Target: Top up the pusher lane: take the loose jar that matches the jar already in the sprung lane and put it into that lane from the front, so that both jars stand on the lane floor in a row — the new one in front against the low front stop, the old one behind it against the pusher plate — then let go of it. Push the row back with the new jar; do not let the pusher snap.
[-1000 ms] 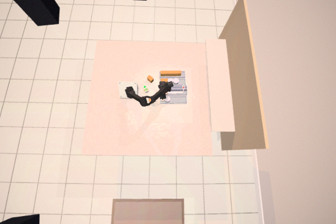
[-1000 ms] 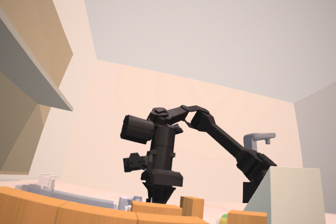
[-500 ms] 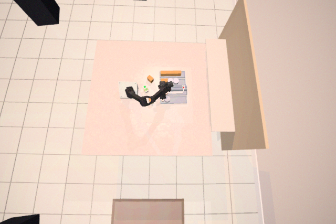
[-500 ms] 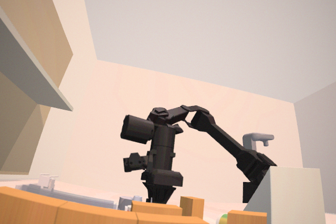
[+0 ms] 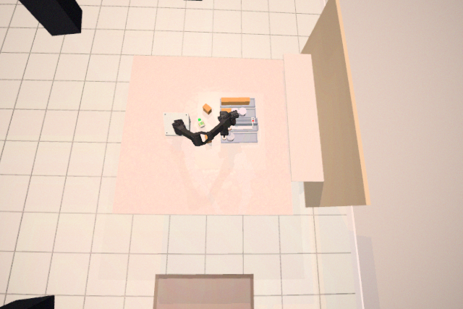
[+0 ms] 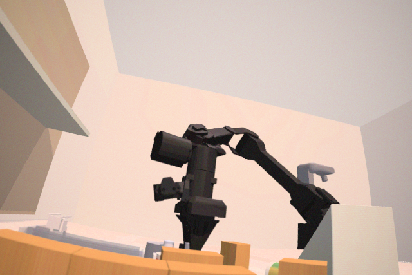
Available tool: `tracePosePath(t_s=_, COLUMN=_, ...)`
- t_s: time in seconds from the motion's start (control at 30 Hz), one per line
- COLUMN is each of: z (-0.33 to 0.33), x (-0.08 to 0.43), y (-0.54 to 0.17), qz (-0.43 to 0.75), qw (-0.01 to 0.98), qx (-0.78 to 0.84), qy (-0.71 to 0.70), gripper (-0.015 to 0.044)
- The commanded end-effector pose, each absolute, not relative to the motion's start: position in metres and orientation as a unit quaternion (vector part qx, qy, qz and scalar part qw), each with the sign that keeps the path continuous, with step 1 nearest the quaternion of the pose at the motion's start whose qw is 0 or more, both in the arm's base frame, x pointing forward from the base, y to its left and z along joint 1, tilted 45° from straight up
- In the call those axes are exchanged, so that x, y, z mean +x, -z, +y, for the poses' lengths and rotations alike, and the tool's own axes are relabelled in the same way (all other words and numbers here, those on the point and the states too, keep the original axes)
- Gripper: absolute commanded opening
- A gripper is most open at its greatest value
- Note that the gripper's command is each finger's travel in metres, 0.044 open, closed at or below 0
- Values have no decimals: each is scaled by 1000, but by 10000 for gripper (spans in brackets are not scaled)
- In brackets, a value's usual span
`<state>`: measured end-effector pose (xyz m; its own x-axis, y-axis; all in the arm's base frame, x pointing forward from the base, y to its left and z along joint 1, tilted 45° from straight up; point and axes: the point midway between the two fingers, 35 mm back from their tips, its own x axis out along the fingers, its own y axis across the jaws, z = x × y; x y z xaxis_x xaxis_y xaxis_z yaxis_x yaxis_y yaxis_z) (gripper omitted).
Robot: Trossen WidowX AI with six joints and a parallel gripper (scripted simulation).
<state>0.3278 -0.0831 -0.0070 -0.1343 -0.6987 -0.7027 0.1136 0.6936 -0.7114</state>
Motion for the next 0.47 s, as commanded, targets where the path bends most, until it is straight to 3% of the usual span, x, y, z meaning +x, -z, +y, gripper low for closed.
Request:
tracePosePath(t_s=0.0, z=-82, x=328, y=5, qz=678, qw=623, qx=-211, qy=328, gripper=288)
tracePosePath(t_s=0.43, z=-73, x=289, y=4, qz=679, qw=622, qx=-211, qy=327, gripper=288)
